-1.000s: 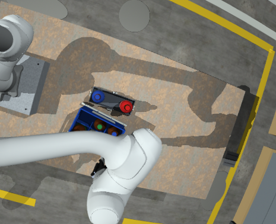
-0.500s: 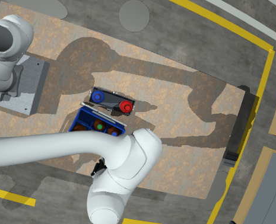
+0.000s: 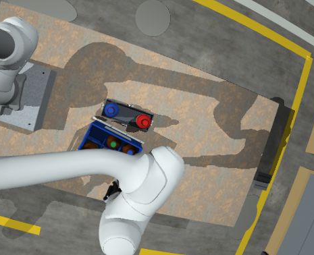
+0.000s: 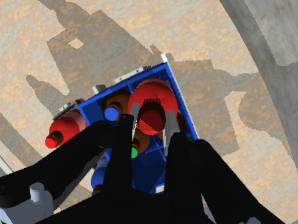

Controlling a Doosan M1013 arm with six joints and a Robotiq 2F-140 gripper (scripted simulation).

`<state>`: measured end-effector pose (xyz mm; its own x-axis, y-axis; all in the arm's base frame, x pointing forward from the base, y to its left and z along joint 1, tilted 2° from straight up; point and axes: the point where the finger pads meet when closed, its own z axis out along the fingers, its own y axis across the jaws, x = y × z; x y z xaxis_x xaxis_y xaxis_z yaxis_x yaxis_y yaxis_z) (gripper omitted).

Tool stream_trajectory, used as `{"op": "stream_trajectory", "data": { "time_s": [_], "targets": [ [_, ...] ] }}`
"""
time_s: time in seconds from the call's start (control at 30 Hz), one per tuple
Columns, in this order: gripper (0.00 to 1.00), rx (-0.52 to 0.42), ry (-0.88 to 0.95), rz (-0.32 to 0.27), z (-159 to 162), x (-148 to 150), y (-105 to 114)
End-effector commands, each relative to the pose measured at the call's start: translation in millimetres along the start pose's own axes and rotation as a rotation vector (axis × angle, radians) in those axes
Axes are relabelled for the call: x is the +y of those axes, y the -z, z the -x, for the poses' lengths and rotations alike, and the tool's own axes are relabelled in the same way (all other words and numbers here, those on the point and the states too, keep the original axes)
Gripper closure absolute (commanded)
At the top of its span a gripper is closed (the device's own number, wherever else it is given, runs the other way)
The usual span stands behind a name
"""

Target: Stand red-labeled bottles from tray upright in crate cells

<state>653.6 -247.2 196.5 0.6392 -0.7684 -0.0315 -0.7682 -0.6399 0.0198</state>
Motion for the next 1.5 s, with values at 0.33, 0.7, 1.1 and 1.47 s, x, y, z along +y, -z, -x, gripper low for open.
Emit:
{"op": "stream_trajectory", "data": {
  "time_s": [0.33,0.7,1.1,1.47],
  "targets": [
    [1.00,0.000,0.000,0.000,0.0,0.0,-2.1],
    [1.00,0.000,0.000,0.000,0.0,0.0,-11.0],
    [1.00,0.000,0.000,0.000,0.0,0.0,-22.9],
    [1.00,0.000,0.000,0.000,0.0,0.0,-32.7]
  ]
}}
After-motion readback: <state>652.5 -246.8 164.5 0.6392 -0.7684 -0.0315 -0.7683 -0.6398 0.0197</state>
